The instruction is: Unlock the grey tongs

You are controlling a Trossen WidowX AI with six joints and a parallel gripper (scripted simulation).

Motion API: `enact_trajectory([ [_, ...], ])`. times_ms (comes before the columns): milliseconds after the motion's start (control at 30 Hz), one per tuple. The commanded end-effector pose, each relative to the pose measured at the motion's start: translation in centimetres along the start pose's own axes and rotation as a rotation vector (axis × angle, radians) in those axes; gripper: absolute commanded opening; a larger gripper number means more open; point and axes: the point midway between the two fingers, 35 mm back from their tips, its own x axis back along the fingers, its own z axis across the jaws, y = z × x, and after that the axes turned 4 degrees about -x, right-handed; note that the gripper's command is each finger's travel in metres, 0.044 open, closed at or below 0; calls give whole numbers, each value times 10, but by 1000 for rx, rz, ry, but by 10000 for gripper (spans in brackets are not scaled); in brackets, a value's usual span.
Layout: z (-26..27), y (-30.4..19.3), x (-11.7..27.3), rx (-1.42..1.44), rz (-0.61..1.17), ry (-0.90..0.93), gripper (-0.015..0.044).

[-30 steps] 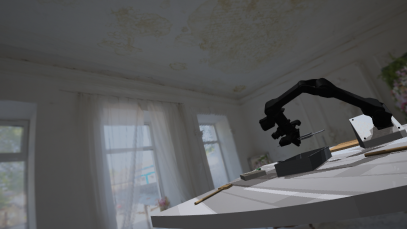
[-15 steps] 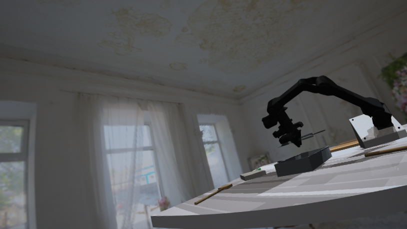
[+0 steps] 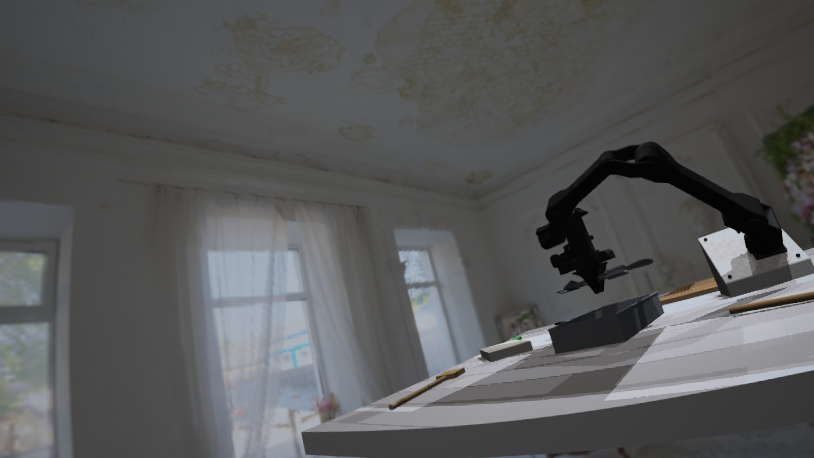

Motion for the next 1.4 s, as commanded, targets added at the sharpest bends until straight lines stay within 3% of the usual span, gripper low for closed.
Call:
enact_trajectory([
  [0, 2, -1, 1, 10, -4, 33, -150],
  [367, -18, 13, 7, -57, -10, 16, -150],
  [867, -129, 61, 36, -379, -29, 3, -150],
  [1367, -251, 70, 54, -699, -7, 18, -150],
])
